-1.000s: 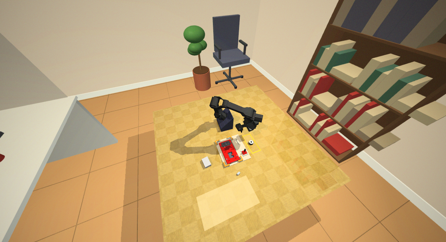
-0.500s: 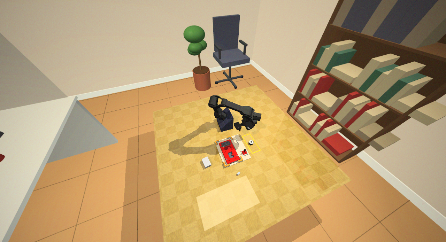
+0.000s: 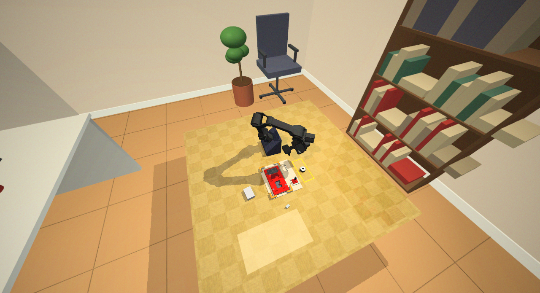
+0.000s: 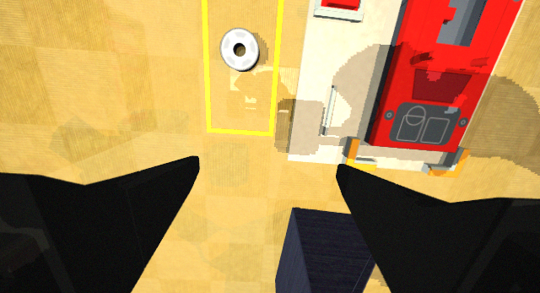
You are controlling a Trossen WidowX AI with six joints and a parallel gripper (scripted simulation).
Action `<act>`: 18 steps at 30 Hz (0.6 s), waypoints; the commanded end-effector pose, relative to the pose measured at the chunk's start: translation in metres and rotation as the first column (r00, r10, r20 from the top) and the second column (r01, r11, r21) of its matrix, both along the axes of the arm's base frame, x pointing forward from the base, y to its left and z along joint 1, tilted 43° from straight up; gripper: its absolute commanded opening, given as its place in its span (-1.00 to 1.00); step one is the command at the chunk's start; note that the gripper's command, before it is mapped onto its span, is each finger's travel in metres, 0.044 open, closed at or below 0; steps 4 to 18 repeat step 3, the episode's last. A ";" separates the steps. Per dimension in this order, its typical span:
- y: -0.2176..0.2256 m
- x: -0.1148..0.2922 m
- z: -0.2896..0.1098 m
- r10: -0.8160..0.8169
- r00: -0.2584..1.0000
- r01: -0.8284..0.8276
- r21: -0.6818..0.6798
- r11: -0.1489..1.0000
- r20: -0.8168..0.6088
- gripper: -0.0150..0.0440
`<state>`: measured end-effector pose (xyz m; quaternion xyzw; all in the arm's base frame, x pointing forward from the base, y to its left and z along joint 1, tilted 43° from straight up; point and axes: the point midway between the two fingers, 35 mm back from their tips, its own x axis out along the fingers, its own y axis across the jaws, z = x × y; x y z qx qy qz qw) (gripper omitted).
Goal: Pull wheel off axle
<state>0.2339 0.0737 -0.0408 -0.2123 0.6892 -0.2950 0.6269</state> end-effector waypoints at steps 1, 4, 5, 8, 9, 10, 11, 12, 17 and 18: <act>0.000 -0.001 0.001 -0.006 1.000 0.006 0.002 1.000 0.003 1.00; 0.000 -0.001 0.001 -0.006 1.000 0.006 0.002 1.000 0.003 1.00; 0.000 -0.001 0.001 -0.006 1.000 0.006 0.002 1.000 0.003 1.00; 0.000 -0.001 0.001 -0.006 1.000 0.006 0.002 1.000 0.003 1.00; 0.000 -0.001 0.001 -0.006 1.000 0.006 0.002 1.000 0.003 1.00; 0.000 -0.001 0.001 -0.006 1.000 0.006 0.002 1.000 0.003 1.00; 0.000 -0.001 0.001 -0.006 1.000 0.006 0.002 1.000 0.003 1.00; 0.000 -0.001 0.001 -0.006 1.000 0.006 0.002 1.000 0.003 1.00; 0.000 -0.001 0.001 -0.006 1.000 0.006 0.002 1.000 0.003 1.00; 0.000 -0.001 0.001 -0.006 1.000 0.006 0.002 1.000 0.003 1.00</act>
